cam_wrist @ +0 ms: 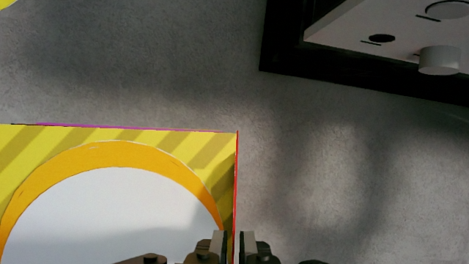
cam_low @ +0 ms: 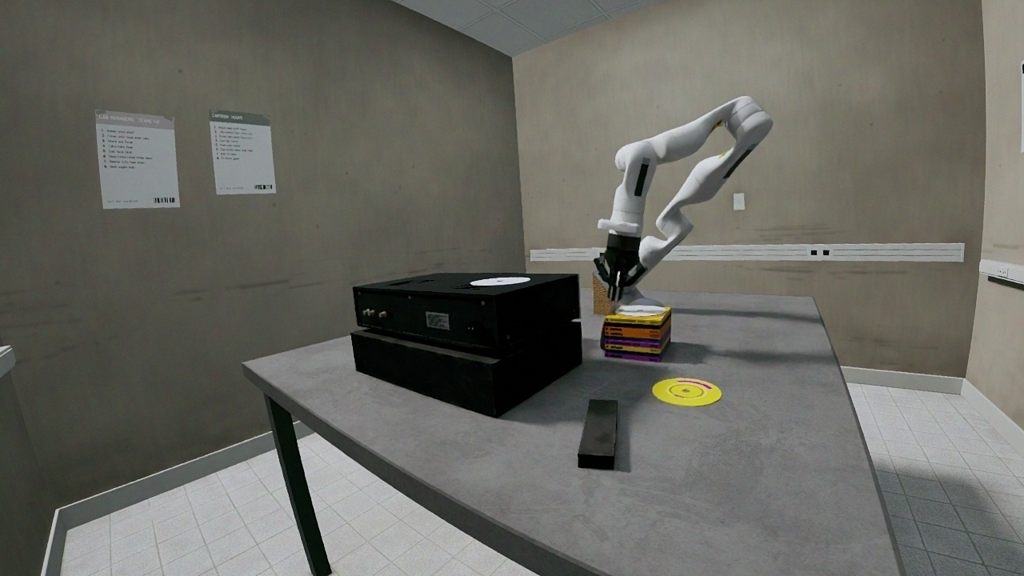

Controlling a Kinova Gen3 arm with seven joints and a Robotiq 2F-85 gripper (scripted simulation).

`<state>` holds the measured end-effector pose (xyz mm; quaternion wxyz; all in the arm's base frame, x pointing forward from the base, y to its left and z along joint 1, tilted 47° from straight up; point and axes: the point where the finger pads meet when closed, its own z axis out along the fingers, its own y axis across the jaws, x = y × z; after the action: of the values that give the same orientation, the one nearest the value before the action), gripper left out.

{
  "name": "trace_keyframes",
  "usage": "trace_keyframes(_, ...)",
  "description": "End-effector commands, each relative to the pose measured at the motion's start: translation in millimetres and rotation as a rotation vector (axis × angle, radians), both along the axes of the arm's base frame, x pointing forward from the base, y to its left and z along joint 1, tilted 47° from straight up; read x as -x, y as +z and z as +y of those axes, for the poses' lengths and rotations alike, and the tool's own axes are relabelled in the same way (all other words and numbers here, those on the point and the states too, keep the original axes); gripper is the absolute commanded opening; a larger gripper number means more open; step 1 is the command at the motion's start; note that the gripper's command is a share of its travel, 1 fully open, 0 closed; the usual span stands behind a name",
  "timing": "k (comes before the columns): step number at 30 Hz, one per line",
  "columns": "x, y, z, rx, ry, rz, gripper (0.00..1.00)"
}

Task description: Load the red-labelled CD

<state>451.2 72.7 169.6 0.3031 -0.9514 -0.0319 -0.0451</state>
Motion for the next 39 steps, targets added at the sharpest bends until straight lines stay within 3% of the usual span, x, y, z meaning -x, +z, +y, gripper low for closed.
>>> trace_keyframes(1,-0.4,0.5,-0.8,0.0,-0.001,-0.001,0.16)
trace_keyframes(39,-0.7,-3.6,2.1,0.0,-0.001,-0.001,0.16)
